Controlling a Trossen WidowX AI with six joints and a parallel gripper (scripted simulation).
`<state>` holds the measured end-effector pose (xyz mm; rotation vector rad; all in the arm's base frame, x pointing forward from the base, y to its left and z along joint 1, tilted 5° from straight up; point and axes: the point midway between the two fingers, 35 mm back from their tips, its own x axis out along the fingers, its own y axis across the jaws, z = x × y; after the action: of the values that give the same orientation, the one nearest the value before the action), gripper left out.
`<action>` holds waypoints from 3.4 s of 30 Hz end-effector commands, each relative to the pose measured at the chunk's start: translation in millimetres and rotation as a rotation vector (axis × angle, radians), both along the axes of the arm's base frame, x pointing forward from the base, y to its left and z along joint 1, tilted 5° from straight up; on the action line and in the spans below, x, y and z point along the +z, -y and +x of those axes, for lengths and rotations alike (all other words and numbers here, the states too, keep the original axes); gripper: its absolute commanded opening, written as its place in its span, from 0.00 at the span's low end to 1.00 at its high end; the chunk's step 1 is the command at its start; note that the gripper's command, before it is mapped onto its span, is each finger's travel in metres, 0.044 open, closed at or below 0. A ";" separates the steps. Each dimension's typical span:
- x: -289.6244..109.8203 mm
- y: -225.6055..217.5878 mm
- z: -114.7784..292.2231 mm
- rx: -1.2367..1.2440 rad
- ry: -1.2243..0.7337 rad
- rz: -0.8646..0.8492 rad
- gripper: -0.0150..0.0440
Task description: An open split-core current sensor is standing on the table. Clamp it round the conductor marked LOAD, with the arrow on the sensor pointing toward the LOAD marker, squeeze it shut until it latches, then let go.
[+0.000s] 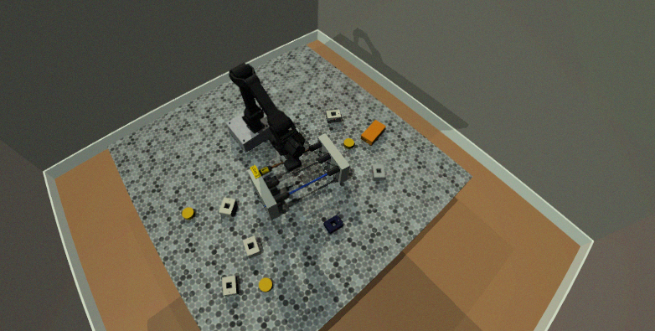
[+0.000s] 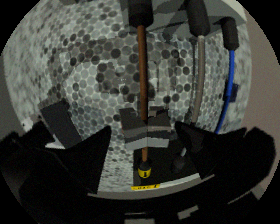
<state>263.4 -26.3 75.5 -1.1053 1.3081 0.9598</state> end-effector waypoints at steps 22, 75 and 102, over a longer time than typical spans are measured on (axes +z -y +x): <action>-33.4 1.4 2.0 0.006 0.001 0.004 1.00; -29.4 1.9 3.2 0.000 0.005 0.000 0.25; -29.4 1.9 3.2 0.000 0.005 0.000 0.25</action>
<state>266.1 -28.2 45.6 -1.1062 1.3054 0.9584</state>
